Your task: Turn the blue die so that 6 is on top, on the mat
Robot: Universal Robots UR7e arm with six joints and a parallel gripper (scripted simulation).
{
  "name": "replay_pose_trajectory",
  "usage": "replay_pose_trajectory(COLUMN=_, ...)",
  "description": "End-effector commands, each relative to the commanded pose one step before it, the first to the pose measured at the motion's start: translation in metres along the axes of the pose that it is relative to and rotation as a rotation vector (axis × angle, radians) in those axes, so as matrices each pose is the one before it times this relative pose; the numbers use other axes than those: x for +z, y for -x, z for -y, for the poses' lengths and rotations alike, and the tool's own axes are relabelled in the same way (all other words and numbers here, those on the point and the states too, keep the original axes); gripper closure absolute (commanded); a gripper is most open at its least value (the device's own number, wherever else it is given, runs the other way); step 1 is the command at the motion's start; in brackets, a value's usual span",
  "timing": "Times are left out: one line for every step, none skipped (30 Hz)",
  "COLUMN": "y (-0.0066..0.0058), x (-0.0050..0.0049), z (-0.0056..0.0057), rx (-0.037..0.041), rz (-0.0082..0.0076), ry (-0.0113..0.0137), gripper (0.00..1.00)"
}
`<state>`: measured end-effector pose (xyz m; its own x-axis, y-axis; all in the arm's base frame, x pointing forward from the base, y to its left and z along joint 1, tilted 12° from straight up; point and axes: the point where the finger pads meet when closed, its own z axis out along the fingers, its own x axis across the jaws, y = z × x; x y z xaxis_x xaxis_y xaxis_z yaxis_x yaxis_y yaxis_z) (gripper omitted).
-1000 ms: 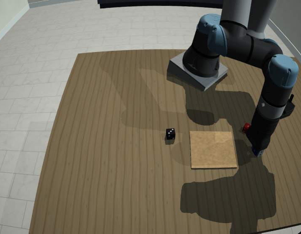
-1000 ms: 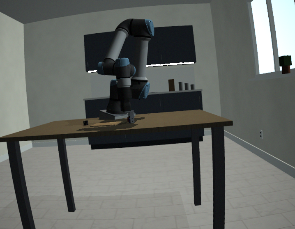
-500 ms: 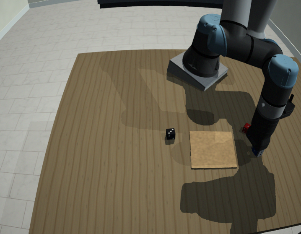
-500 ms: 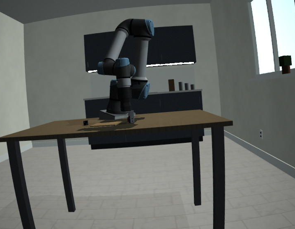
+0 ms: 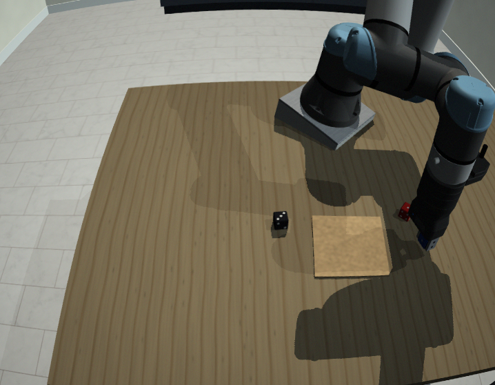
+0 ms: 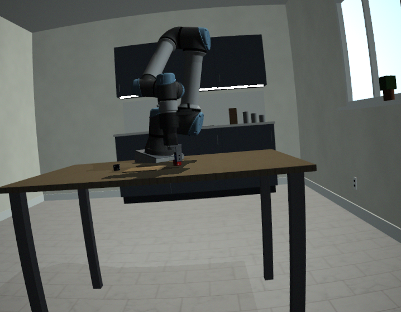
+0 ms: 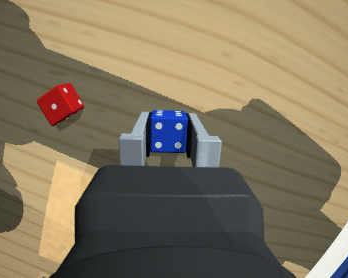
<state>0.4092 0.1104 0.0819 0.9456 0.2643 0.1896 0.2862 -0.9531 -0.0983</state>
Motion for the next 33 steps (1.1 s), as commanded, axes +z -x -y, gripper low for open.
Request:
replay_pose_trajectory(y=-0.00027, x=-0.030073, z=-0.00035, rx=-0.00056, rz=-0.00125, ry=0.00039, gripper=0.51)
replay_pose_trajectory(y=0.0, x=-0.005912, z=0.0, rx=0.0, rz=0.0, ry=0.0, gripper=0.51)
replay_pose_trajectory(y=0.0, x=-0.005768, z=0.0, rx=0.0, rz=0.0, ry=0.0, gripper=0.51)
replay_pose_trajectory(y=0.0, x=0.0, z=0.0, rx=0.0, rz=0.0, ry=0.0, gripper=0.51)
replay_pose_trajectory(y=0.0, x=0.0, z=0.0, rx=0.0, rz=0.0, ry=0.0, gripper=0.51)
replay_pose_trajectory(y=0.0, x=-0.005534, z=0.0, rx=0.0, rz=0.0, ry=0.0, gripper=0.51)
replay_pose_trajectory(y=0.0, x=-0.005213, z=0.0, rx=0.0, rz=0.0, ry=0.0, gripper=0.51)
replay_pose_trajectory(y=0.0, x=-0.004812, z=0.0, rx=0.0, rz=0.0, ry=0.0, gripper=0.51)
replay_pose_trajectory(y=0.0, x=-0.004341, z=0.0, rx=0.0, rz=0.0, ry=0.0, gripper=0.51)
replay_pose_trajectory(y=-0.00001, x=-0.003814, z=0.0, rx=0.0, rz=0.0, ry=0.0, gripper=0.51)
replay_pose_trajectory(y=0.0, x=-0.003244, z=0.0, rx=0.0, rz=0.0, ry=0.0, gripper=0.51)
replay_pose_trajectory(y=0.00001, x=-0.00265, z=0.00001, rx=0.0, rz=0.0, ry=0.0, gripper=0.51)
replay_pose_trajectory(y=-0.00001, x=-0.002059, z=0.0, rx=0.0, rz=0.0, ry=0.0, gripper=0.51)
replay_pose_trajectory(y=0.0, x=-0.001488, z=0.0, rx=0.0, rz=0.0, ry=0.0, gripper=0.51)
replay_pose_trajectory(y=0.0, x=-0.00097, z=0.0, rx=0.0, rz=0.0, ry=0.0, gripper=0.51)
replay_pose_trajectory(y=0.0, x=-0.000533, z=0.0, rx=0.0, rz=0.0, ry=0.0, gripper=0.51)
replay_pose_trajectory(y=0.0, x=-0.00021, z=0.0, rx=0.0, rz=0.0, ry=0.0, gripper=0.51)
replay_pose_trajectory(y=0.0, x=-0.000032, z=0.0, rx=0.0, rz=0.0, ry=0.0, gripper=0.51)
replay_pose_trajectory(y=0.0, x=0.0, z=0.0, rx=0.0, rz=0.0, ry=0.0, gripper=0.51)
replay_pose_trajectory(y=0.0, x=0.0, z=0.0, rx=0.0, rz=0.0, ry=0.0, gripper=0.51)
replay_pose_trajectory(y=0.0, x=0.0, z=0.0, rx=0.0, rz=0.0, ry=0.0, gripper=0.51)
replay_pose_trajectory(y=0.0, x=0.0, z=0.0, rx=0.0, rz=0.0, ry=0.0, gripper=0.51)
replay_pose_trajectory(y=0.0, x=0.0, z=0.0, rx=0.0, rz=0.0, ry=0.0, gripper=0.51)
replay_pose_trajectory(y=0.0, x=0.0, z=0.0, rx=0.0, rz=0.0, ry=0.0, gripper=0.51)
replay_pose_trajectory(y=0.0, x=0.0, z=0.0, rx=0.0, rz=0.0, ry=0.0, gripper=0.51)
replay_pose_trajectory(y=0.0, x=0.0, z=0.0, rx=0.0, rz=0.0, ry=0.0, gripper=0.51)
replay_pose_trajectory(y=0.00002, x=0.0, z=-0.00007, rx=0.00015, rz=0.00001, ry=0.00001, gripper=0.51)
replay_pose_trajectory(y=0.00012, x=-0.000003, z=-0.00043, rx=0.00101, rz=0.00005, ry=0.00003, gripper=0.51)
replay_pose_trajectory(y=0.00031, x=-0.000007, z=-0.00108, rx=0.00255, rz=0.00012, ry=0.00008, gripper=0.51)
replay_pose_trajectory(y=0.00057, x=-0.000014, z=-0.00195, rx=0.0046, rz=0.00022, ry=0.00015, gripper=0.51)
replay_pose_trajectory(y=0.00087, x=-0.000023, z=-0.00295, rx=0.00698, rz=0.00032, ry=0.00022, gripper=0.51)
replay_pose_trajectory(y=0.00119, x=-0.000036, z=-0.00403, rx=0.00955, rz=0.00042, ry=0.00028, gripper=0.51)
replay_pose_trajectory(y=0.00152, x=-0.000052, z=-0.00511, rx=0.01218, rz=0.0005, ry=0.00033, gripper=0.51)
